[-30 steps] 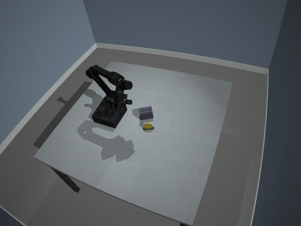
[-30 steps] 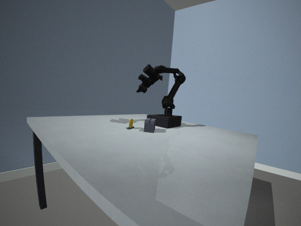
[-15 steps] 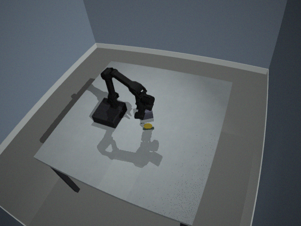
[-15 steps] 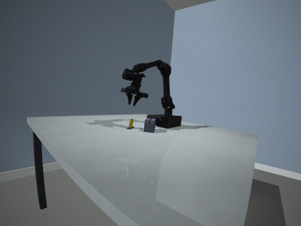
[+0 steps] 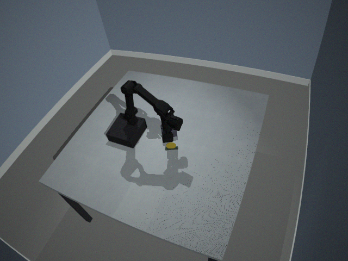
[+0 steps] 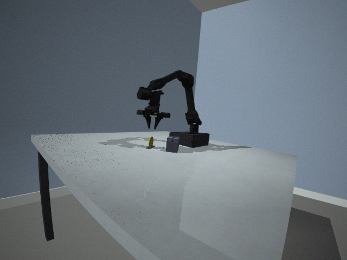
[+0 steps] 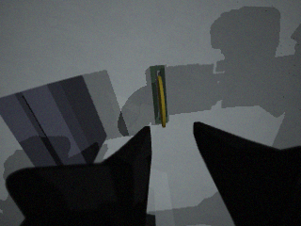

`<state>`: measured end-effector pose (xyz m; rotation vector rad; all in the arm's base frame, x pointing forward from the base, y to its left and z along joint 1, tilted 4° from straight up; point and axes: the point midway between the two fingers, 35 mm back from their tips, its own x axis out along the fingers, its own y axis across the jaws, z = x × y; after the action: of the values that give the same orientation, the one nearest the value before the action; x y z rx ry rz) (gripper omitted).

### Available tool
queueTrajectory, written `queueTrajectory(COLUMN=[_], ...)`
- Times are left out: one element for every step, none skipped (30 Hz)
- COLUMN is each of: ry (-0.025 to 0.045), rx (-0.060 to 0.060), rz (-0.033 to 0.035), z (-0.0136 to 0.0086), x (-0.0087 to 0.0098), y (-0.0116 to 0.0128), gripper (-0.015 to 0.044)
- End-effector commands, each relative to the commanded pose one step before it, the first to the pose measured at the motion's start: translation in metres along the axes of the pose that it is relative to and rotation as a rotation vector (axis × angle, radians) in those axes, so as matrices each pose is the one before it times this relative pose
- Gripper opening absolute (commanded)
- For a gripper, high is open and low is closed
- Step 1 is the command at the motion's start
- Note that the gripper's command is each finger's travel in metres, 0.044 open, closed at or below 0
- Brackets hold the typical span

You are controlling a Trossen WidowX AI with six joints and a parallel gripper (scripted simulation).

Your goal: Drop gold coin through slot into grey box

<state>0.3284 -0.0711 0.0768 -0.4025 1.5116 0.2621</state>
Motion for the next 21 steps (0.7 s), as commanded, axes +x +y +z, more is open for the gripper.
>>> queueTrajectory(ry=[0.00552,0.0,0.00001,0.00002,0.00003,0.00001,0.0,0.0,0.00002,0.00005,0.00009,0.0001,0.00011,0.00011,0.00011,0.00011,0.00011,0.00011,-0.00002,-0.00002,-0.00002], rx=[-0.0091,0.0,0.0,0.0,0.0,0.0,0.0,0.0,0.0,0.0001,0.0001,0.0001,0.0001,0.0001,0.0001,0.0001,0.0001,0.0001,0.0,0.0,0.0], rz=[0.01098,0.0,-0.00002,-0.00005,-0.00005,-0.00001,0.0,0.0,0.0,0.0,0.0,0.0,0.0,0.0,0.0,0.0,0.0,0.0,-0.00001,-0.00001,-0.00001], z=[-0.00165,0.0,0.00009,0.0002,0.0001,0.00001,0.0,0.0,0.00002,0.00007,0.00012,0.00013,0.00013,0.00012,0.00011,0.0001,0.0001,0.00009,0.0001,0.00009,0.00008], x=[0.01297,0.0,0.00189,0.00565,0.00563,0.00187,0.0,0.0,0.00027,0.00082,0.00136,0.00165,0.00164,0.00164,0.00164,0.00164,0.00164,0.00164,0.00166,0.00166,0.00166], y=[0.00312,0.0,-0.00013,-0.00036,-0.0003,-0.00009,0.0,0.0,-0.00002,-0.00005,-0.00007,-0.00008,-0.00008,-0.00007,-0.00007,-0.00006,-0.00006,-0.00005,-0.00008,-0.00007,-0.00007], gripper=[0.0161,0.0161,0.0161,0.0161,0.0161,0.0161,0.0161,0.0161,0.0161,0.0161,0.0161,0.0161,0.0161,0.0161,0.0161,0.0161,0.0161,0.0161,0.0161,0.0161,0.0161])
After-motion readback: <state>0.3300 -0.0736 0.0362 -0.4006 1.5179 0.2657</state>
